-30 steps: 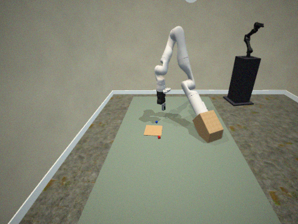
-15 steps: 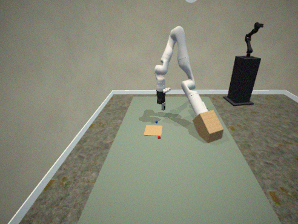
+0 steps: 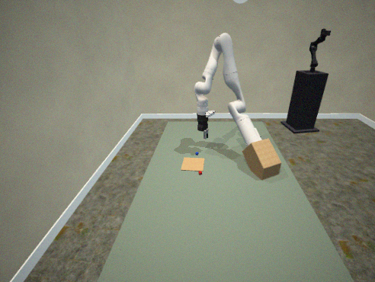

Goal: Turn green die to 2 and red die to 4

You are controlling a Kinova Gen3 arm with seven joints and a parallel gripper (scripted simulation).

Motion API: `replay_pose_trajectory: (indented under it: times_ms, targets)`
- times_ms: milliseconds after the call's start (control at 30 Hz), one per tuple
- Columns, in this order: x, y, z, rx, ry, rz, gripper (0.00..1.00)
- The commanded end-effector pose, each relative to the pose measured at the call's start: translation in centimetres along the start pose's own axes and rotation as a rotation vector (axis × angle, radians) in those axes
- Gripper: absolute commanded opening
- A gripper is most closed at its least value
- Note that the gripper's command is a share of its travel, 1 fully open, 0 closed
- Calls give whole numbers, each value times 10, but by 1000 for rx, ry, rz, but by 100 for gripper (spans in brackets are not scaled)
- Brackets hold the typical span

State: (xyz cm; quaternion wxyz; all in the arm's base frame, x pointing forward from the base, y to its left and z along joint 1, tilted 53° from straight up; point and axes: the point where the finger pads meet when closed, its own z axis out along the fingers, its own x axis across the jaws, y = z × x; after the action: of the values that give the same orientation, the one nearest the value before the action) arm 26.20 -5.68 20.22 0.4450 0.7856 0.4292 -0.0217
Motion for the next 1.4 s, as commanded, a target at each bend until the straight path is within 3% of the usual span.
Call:
replay_pose_trajectory:
  times_ms: [0,367,867,933,1367]
  targets:
    - [0,-1,0,2,0,-17,34]
    - [-5,-4,2,8,-8,-156,34]
    - [-17,-12,6,28,-22,-610,34]
    - [-17,-12,6,28,-22,-610,34]
    - [-26,-12,9,48,-21,-1166,34]
